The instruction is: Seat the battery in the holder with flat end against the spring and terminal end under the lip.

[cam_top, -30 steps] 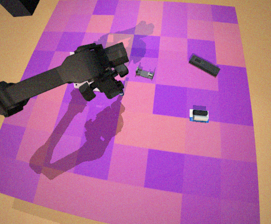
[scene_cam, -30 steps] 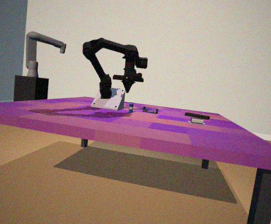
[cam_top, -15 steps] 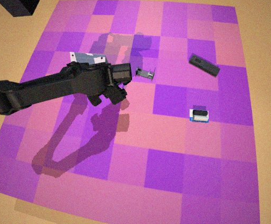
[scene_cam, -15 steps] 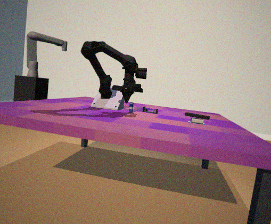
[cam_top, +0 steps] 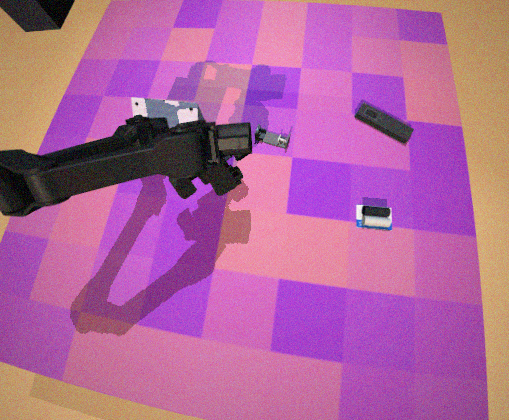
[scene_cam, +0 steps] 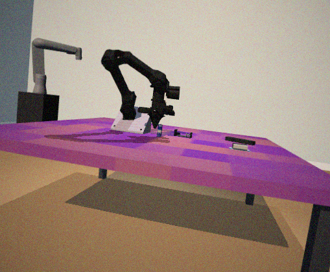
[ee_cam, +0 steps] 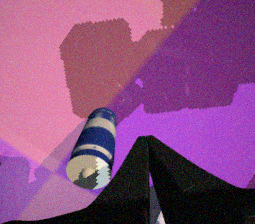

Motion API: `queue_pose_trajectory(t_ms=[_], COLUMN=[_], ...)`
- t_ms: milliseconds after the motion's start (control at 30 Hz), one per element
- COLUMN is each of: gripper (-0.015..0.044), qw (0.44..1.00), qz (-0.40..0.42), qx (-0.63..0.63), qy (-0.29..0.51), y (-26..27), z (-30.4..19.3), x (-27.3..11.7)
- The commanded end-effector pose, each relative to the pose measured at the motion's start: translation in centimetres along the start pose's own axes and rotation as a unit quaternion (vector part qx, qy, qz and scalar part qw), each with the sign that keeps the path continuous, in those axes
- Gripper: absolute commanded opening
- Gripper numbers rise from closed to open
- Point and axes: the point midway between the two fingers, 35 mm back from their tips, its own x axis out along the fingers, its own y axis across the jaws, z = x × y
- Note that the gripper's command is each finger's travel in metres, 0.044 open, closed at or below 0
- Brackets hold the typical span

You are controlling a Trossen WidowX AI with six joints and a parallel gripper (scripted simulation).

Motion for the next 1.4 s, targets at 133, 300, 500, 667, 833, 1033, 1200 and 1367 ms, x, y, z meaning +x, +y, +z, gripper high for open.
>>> queue_pose_trajectory(t_ms=[133,300,500,667,833,1033,1200,1367], gripper=[0.0000,0.0000,0.0000,0.0000,0.0000,0.0000,0.0000,0.0000], qw=[1.000,1.000,1.000,1.000,1.000,1.000,1.000,1.000], qz=[0.002,0.002,0.002,0.002,0.002,0.000,0.004,0.004], qx=[0.002,0.003,0.003,0.003,0.003,0.001,0.001,0.002], qy=[-0.002,-0.002,-0.002,-0.002,-0.002,-0.003,-0.001,0.000], y=[1.4,2.2,3.1,4.0,4.8,4.9,5.5,5.6], z=[0.2,0.3,0.2,0.2,0.1,0.0,0.1,0.0], x=[-0.1,-0.1,-0.1,-0.1,-0.1,-0.1,-3.2,-6.9])
